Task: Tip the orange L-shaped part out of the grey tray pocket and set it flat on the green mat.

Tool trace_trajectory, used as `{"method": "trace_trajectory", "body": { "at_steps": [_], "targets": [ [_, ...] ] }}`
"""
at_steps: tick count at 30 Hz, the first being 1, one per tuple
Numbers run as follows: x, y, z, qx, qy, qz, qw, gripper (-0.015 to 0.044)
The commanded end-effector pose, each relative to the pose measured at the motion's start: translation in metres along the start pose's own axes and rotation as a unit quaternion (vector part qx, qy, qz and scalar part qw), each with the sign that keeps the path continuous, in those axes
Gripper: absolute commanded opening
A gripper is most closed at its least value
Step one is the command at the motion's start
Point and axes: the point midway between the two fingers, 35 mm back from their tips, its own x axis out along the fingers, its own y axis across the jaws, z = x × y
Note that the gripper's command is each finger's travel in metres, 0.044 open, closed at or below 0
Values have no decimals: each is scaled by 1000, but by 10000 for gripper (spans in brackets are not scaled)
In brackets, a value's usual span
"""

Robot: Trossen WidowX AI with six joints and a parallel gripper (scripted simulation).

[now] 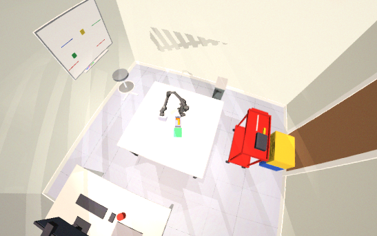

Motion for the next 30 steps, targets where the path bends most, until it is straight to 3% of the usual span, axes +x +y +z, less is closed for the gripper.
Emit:
{"method": "trace_trajectory", "body": {
  "at_steps": [1,4,10,19,30],
  "targets": [
    [-7,6,-31,106,-37,100,989,180],
    [-18,9,-46,185,-77,163,966,180],
    [-19,10,-47,190,-81,168,964,180],
    [48,31,-31,190,-82,168,964,180],
    [56,33,-28,190,-82,168,964,180]
  ]
}}
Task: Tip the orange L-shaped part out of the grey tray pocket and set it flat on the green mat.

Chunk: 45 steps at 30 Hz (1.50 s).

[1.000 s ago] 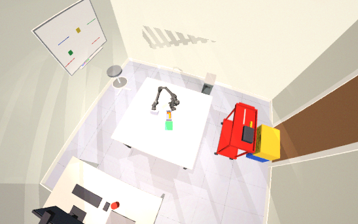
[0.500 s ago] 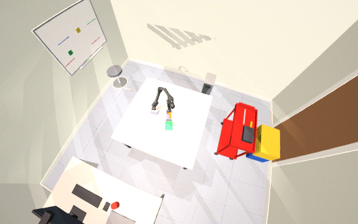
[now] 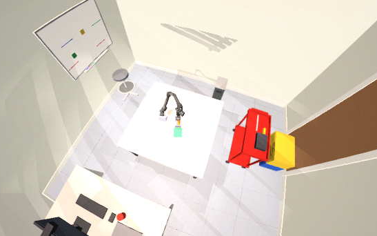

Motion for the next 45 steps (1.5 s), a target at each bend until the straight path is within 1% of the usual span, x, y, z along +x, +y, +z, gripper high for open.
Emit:
{"method": "trace_trajectory", "body": {
  "at_steps": [1,18,45],
  "targets": [
    [8,2,-3,4,4,5,1000,180],
    [35,3,-3,3,3,6,1000,180],
    [31,5,-2,1,2,4,1000,180]
  ]
}}
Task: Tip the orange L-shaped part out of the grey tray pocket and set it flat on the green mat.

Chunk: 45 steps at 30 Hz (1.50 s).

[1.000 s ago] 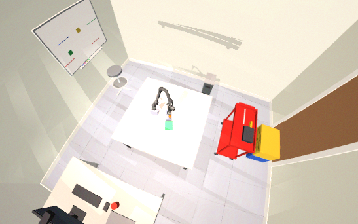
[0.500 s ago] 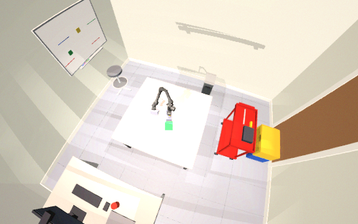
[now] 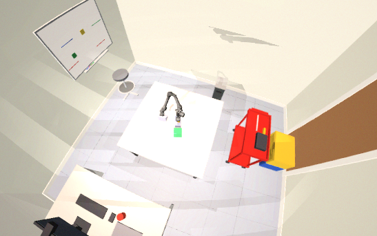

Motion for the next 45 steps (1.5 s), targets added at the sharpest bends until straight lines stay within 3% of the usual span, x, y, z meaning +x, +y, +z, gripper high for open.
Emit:
{"method": "trace_trajectory", "body": {
  "at_steps": [1,9,17,44,45],
  "targets": [
    [-4,4,0,1,0,0,1000,180],
    [-24,8,1,3,2,0,1000,180],
    [-106,-1,-1,3,3,-1,1000,180],
    [-104,-3,0,7,-5,-4,1000,180],
    [-104,-3,0,15,-5,-4,1000,206]
  ]
}}
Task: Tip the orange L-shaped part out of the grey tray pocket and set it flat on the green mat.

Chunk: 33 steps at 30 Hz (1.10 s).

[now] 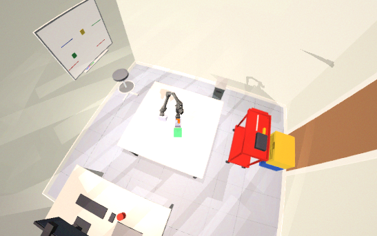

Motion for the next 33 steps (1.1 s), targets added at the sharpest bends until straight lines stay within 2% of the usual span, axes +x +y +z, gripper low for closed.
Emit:
{"method": "trace_trajectory", "body": {
  "at_steps": [1,3,8,12,16,18,25,33],
  "targets": [
    [1,-2,0,26,1,1,1000,233],
    [0,-7,1,84,2,1,997,280],
    [-2,-30,6,325,4,0,946,280],
    [-2,-51,8,517,6,-2,856,280],
    [-2,-71,9,679,8,-3,734,280],
    [-2,-74,9,704,8,-4,710,280],
    [-1,-74,9,704,8,-4,710,280],
    [28,-74,9,704,8,-3,710,280]
  ]
}}
